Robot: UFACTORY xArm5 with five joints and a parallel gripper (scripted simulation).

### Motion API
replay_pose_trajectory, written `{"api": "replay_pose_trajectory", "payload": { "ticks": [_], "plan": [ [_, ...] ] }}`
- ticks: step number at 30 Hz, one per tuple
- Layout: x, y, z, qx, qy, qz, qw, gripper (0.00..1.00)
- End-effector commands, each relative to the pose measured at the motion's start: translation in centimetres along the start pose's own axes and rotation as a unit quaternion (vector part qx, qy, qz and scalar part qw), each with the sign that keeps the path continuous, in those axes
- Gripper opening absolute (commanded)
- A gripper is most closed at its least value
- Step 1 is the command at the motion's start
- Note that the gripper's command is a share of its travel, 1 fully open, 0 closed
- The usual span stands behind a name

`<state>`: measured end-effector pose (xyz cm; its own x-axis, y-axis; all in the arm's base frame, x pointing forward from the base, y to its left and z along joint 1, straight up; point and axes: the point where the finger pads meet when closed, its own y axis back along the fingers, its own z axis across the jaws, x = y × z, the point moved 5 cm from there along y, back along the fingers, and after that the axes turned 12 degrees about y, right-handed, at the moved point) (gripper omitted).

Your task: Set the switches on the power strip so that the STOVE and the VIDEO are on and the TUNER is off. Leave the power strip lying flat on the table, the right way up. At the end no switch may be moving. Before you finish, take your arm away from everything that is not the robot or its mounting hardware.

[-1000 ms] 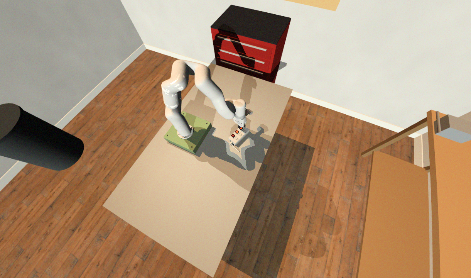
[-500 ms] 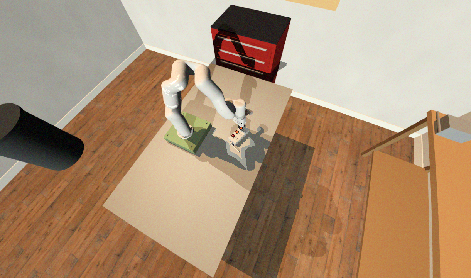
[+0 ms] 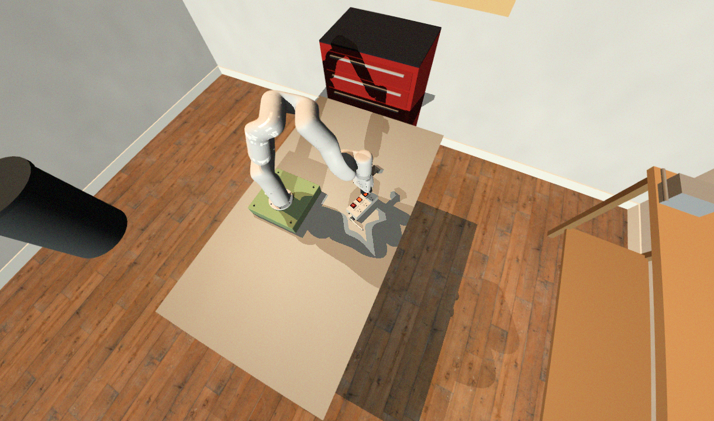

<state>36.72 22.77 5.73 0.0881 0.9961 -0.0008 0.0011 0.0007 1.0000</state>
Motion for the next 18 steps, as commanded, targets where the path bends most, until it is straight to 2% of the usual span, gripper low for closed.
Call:
{"api": "replay_pose_trajectory", "payload": {
  "ticks": [1, 18],
  "plan": [
    [0.07, 0.09, 0.09, -0.001, 0.0, 0.001, 1.0, 0.0],
    [0.07, -0.45, 0.09, -0.001, 0.0, 0.001, 1.0, 0.0]
  ]
}}
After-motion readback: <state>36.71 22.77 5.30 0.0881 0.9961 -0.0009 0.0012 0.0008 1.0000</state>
